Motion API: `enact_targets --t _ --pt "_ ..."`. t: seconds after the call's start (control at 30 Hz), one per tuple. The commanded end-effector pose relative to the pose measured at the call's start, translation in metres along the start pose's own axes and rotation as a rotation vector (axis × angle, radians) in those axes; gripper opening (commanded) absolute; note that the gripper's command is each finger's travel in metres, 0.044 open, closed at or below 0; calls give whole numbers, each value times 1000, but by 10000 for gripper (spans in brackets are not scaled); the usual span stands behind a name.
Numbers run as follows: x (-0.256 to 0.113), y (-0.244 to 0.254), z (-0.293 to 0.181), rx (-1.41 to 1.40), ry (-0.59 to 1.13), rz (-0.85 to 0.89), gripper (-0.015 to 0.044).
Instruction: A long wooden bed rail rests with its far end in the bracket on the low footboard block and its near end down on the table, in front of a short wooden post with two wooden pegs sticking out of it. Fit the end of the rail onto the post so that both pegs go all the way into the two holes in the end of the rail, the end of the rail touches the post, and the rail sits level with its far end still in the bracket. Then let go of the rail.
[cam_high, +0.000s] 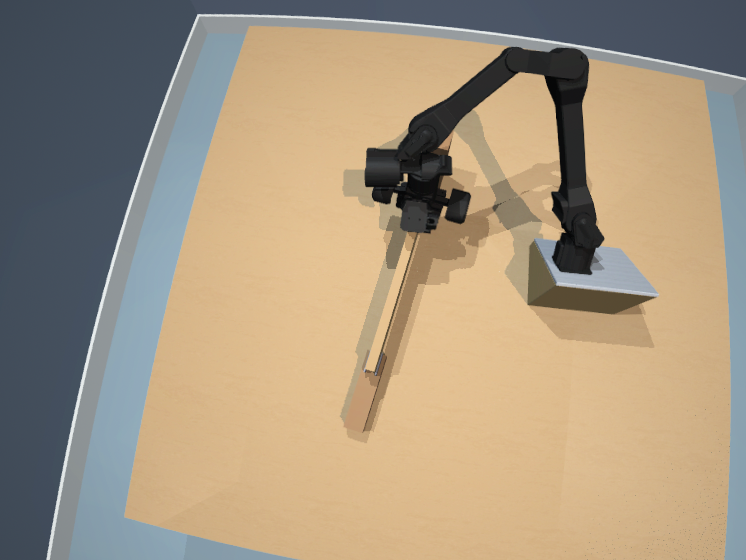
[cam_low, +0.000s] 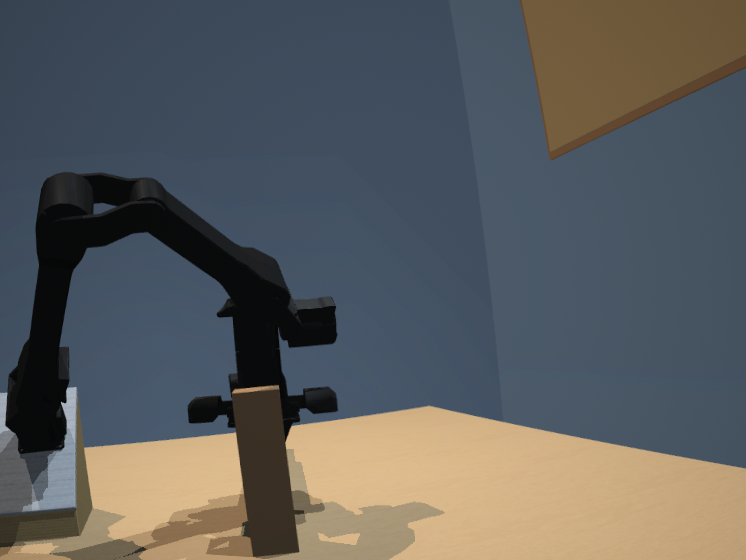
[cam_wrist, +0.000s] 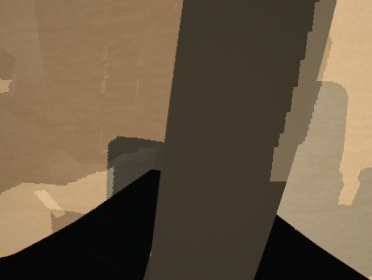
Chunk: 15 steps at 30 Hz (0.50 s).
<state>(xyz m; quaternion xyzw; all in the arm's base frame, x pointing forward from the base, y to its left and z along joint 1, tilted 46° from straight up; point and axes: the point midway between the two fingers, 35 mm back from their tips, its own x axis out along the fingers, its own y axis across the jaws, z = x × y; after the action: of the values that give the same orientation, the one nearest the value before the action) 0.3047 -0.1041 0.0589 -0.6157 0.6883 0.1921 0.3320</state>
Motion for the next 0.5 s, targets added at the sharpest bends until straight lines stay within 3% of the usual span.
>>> enact_targets --t 0.0,0.1,0.47 --pt "-4 -1 -6 0 4 -12 0" --pt "-4 -1 -6 0 4 -12 0" --pt "0 0 0 -1 -3 0 289"
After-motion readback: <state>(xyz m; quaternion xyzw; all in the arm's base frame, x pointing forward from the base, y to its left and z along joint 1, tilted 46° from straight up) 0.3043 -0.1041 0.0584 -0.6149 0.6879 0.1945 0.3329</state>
